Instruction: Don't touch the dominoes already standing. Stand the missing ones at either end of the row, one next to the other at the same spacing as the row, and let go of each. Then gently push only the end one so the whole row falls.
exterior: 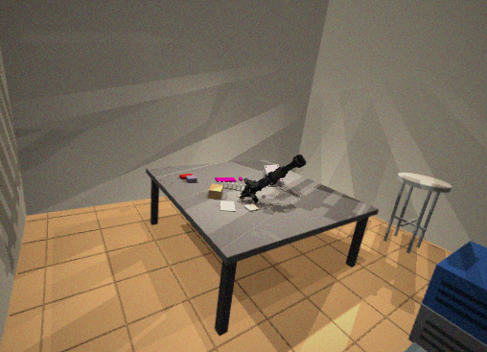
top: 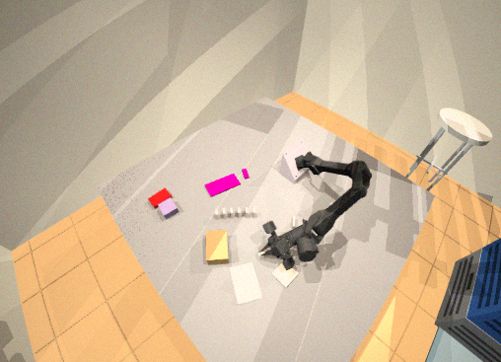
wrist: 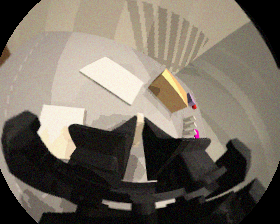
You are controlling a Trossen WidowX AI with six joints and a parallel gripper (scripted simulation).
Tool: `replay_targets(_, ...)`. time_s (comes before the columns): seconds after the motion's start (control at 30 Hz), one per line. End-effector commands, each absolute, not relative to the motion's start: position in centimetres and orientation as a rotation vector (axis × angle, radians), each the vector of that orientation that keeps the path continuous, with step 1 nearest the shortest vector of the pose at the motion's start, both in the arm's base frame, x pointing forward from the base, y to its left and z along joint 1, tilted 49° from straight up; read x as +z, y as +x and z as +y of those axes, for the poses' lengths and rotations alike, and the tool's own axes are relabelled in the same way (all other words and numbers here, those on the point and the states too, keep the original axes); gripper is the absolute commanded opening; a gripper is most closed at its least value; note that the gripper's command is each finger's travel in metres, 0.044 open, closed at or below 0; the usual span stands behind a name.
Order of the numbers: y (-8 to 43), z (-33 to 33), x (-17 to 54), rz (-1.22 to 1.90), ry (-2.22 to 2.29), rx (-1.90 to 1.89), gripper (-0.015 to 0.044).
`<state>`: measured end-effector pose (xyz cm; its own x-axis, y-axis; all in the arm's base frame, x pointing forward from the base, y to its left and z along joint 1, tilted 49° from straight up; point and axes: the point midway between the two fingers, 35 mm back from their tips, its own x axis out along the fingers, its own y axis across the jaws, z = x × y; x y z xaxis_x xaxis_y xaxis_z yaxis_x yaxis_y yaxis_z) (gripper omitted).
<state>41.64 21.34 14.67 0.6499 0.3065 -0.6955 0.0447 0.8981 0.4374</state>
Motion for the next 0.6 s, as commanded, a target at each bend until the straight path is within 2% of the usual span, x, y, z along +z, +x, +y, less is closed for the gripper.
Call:
replay_targets(0.0, 41.2, 21.5, 15.2, 0.778, 0.477, 0.129, 0.0025)
replay_targets(0.57, 39.0, 21.1, 17.0, 0.487, 0.642, 0.049, 0.0025)
